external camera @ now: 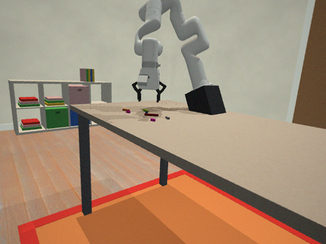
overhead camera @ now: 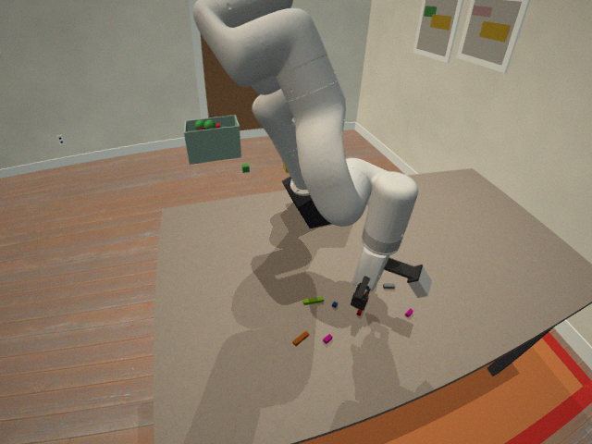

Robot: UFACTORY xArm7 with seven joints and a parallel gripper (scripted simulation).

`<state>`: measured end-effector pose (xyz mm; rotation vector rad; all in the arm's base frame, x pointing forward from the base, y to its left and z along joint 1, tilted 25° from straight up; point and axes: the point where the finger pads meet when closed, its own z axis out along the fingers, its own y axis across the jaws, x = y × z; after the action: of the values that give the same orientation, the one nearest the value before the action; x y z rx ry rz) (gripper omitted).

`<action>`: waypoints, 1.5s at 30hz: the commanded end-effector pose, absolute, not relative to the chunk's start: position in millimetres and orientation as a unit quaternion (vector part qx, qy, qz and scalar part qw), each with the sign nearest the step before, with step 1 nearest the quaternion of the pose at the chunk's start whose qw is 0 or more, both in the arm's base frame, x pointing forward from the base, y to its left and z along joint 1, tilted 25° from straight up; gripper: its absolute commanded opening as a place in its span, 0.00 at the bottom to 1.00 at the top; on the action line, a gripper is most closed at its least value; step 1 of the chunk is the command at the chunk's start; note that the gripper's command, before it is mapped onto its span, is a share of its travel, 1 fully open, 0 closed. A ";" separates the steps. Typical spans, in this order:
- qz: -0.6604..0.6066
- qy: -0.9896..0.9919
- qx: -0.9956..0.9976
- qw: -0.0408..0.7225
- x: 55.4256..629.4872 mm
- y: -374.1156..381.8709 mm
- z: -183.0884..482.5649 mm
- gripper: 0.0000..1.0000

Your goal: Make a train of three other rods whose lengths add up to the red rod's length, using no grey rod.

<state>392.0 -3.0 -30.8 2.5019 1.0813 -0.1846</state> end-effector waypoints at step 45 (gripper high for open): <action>-0.099 0.537 0.816 0.189 398.7 -6.2 -28.5 1.00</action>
<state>396.1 -6.3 -29.8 2.3442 1.3963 -0.2490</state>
